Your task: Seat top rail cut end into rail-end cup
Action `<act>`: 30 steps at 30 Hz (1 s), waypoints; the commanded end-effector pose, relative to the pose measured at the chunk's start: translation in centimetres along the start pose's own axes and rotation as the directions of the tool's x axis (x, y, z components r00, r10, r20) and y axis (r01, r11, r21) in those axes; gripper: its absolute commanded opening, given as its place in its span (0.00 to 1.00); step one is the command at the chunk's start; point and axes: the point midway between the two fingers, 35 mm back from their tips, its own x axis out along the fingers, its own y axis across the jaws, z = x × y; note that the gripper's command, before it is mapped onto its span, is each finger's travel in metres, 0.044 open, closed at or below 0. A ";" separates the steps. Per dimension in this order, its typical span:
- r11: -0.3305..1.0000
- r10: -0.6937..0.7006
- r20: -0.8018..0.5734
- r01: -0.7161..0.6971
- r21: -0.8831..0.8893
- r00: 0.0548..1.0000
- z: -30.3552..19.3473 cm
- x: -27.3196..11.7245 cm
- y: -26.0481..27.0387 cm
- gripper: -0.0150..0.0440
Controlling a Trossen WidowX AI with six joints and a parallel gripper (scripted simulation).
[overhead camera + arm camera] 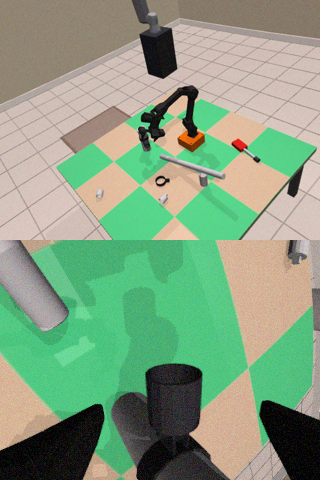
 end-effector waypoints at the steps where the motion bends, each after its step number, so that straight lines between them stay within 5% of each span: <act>1: 1.000 0.005 0.003 -0.005 -0.003 1.000 0.0 0.6 0.2 1.00; 30: 1.000 0.004 0.003 -0.004 -0.003 1.000 0.1 5.4 0.1 1.00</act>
